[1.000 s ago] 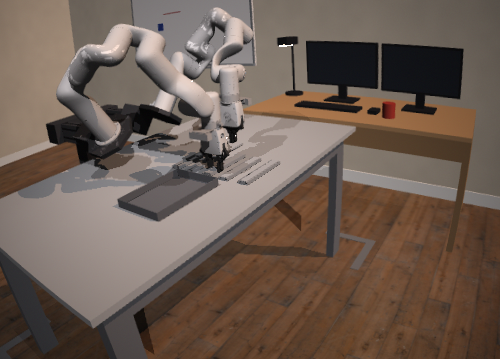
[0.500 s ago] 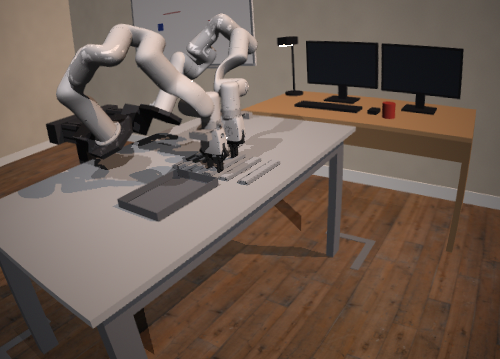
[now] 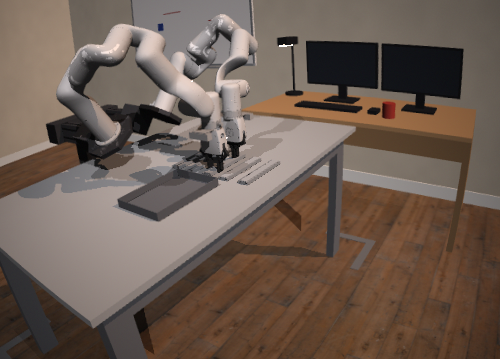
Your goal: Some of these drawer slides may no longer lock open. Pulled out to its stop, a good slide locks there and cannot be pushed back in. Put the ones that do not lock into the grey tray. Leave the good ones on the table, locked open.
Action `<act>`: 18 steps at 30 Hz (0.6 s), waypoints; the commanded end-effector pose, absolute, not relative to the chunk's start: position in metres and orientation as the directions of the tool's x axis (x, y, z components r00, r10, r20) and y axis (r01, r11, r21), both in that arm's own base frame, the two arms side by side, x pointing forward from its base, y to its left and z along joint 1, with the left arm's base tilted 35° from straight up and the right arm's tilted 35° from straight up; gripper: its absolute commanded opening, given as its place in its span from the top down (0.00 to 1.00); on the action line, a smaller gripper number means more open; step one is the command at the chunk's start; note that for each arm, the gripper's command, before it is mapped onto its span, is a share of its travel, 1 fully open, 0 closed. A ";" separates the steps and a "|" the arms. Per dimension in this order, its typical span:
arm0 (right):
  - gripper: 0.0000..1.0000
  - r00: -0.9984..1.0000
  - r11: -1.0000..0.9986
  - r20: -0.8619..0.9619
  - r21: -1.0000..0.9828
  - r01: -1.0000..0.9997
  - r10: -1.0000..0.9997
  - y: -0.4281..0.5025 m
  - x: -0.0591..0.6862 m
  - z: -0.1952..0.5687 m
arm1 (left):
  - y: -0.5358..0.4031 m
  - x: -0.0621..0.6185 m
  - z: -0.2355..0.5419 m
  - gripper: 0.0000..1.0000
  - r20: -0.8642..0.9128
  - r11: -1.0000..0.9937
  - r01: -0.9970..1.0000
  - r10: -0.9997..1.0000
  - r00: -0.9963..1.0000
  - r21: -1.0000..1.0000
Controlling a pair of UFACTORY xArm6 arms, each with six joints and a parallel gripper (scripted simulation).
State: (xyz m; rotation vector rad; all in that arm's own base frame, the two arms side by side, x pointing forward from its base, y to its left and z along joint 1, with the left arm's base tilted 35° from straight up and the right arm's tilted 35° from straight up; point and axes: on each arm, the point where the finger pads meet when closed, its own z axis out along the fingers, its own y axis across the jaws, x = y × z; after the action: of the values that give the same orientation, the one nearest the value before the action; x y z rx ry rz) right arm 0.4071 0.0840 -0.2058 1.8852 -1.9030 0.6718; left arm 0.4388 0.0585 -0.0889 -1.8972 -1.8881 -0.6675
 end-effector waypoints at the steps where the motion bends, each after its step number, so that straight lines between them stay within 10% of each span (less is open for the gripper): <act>1: 1.00 -0.031 -0.014 0.574 -0.073 -0.997 -0.818 0.085 0.409 -0.205 | 0.060 0.440 -0.087 1.00 0.576 -0.026 0.998 0.817 -0.016 0.065; 18: 1.00 -0.031 -0.014 0.574 -0.073 -0.997 -0.818 0.085 0.409 -0.205 | 0.067 0.440 -0.082 1.00 0.576 -0.026 0.998 0.817 -0.016 0.065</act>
State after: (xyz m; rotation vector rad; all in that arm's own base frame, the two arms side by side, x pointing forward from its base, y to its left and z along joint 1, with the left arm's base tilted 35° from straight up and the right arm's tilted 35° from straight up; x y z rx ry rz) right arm 0.4071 0.0840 -0.2058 1.8852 -1.9030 0.6718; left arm 0.4391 0.0655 -0.0840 -1.8974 -1.8886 -0.6684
